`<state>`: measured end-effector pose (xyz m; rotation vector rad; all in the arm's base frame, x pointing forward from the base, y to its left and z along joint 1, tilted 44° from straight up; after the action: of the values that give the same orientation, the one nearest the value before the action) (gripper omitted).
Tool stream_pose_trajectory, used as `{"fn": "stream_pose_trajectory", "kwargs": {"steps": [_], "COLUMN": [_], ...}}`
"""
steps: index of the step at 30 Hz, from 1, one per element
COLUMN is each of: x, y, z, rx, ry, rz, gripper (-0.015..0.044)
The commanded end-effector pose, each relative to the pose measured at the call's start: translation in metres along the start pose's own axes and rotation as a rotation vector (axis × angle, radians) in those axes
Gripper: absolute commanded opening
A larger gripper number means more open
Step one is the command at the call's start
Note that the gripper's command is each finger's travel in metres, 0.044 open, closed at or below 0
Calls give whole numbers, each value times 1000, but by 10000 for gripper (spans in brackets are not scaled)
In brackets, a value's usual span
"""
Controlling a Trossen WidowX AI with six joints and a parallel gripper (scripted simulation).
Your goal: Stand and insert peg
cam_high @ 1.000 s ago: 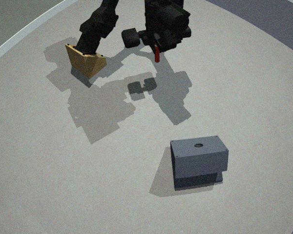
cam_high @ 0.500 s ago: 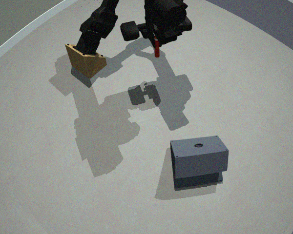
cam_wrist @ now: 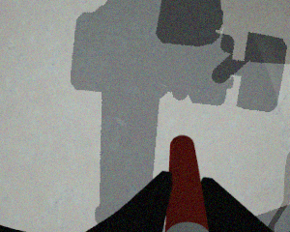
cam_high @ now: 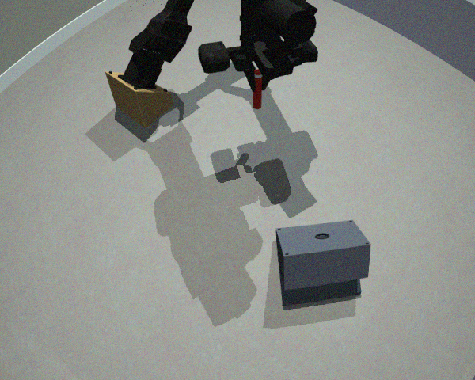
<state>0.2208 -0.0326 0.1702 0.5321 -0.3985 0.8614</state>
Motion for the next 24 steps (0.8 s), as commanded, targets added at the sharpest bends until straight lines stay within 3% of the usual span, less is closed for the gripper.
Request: {"fn": "stream_pose_trajectory", "kwargs": {"steps": [1,24], "x": [1,10], "y": [-7,-46], "z": [0,-5], "rx": [-31,-221], "ry": [17,74], "rz": [-8,-58], "gripper": [0,0]}}
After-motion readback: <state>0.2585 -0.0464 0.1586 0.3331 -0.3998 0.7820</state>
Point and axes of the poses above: the point midway between the two fingers, 35 mm back from their tips, its own z axis back along the fingers, its own x axis across the jaws, y = z × x, the point moved 6 cm from there along z, back along the fingers, and after that the axes turned 1 degree about z, right-handed, at the moved point
